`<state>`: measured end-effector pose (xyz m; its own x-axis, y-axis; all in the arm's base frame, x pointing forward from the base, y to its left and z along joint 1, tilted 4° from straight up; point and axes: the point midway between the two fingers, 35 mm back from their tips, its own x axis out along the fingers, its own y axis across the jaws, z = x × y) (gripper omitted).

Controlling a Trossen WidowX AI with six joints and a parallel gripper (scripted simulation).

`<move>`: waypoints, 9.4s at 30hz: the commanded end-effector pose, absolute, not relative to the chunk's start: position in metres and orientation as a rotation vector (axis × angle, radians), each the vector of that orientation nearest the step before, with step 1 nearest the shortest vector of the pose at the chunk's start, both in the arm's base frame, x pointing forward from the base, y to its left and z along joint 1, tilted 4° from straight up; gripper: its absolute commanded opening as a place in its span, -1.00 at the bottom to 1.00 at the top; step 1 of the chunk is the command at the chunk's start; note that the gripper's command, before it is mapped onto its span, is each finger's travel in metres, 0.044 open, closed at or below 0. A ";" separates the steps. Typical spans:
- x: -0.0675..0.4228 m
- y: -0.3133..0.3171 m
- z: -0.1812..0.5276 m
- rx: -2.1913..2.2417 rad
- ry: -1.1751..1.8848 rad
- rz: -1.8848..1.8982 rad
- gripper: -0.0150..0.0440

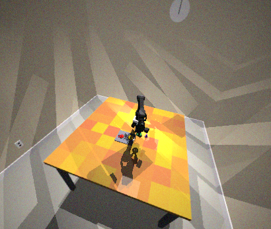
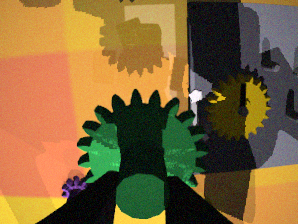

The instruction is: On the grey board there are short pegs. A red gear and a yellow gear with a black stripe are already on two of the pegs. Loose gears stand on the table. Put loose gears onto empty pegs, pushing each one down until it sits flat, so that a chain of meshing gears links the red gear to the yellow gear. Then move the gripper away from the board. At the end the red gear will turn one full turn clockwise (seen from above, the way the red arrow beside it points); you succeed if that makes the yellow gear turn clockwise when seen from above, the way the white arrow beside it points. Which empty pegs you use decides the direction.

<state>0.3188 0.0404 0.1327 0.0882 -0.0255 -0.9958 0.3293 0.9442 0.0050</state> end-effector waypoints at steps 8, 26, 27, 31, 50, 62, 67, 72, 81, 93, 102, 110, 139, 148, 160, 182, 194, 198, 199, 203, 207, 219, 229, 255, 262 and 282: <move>0.317 0.015 0.125 0.249 1.459 -0.263 -0.49; 0.311 -0.026 0.111 0.244 1.458 -0.265 -0.49; 0.310 -0.028 0.110 0.243 1.457 -0.265 -0.49; 0.308 -0.037 0.107 0.242 1.457 -0.265 -0.49; 0.294 -0.078 0.092 0.235 1.455 -0.268 -0.49; 0.281 -0.102 0.083 0.230 1.453 -0.271 -0.49; 0.277 -0.108 0.080 0.228 1.453 -0.271 -0.49; 0.277 -0.108 0.081 0.228 1.453 -0.271 -0.49; 0.277 -0.108 0.081 0.228 1.453 -0.271 -0.49; 0.278 -0.108 0.078 0.205 1.456 -0.250 -0.49; 0.278 -0.109 0.065 0.125 1.465 -0.178 -0.49; 0.280 -0.110 0.053 0.144 1.463 -0.195 -0.49; 0.281 -0.109 0.047 0.273 1.447 -0.311 -0.49; 0.279 -0.110 0.048 0.116 1.466 -0.170 -0.49; 0.282 -0.110 0.036 0.146 1.463 -0.196 -0.49; 0.282 -0.110 0.039 0.324 1.439 -0.358 -0.49; 0.280 -0.110 0.038 0.154 1.462 -0.204 -0.49; 0.281 -0.111 0.038 0.115 1.466 -0.169 -0.49; 0.281 -0.111 0.038 0.107 1.466 -0.161 -0.49; 0.282 -0.110 0.038 0.105 1.466 -0.160 -0.49; 0.282 -0.109 0.038 0.131 1.464 -0.183 -0.49; 0.280 -0.111 0.037 0.303 1.442 -0.338 -0.49; 0.282 -0.109 0.036 0.347 1.435 -0.378 -0.49; 0.282 -0.109 0.035 0.117 1.465 -0.171 -0.49; 0.280 -0.110 0.034 0.197 1.457 -0.243 -0.49; 0.281 -0.109 0.033 0.327 1.439 -0.360 -0.49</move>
<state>0.2820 -0.1097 0.0342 0.0978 -0.0461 -0.9941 0.4468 0.8946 0.0024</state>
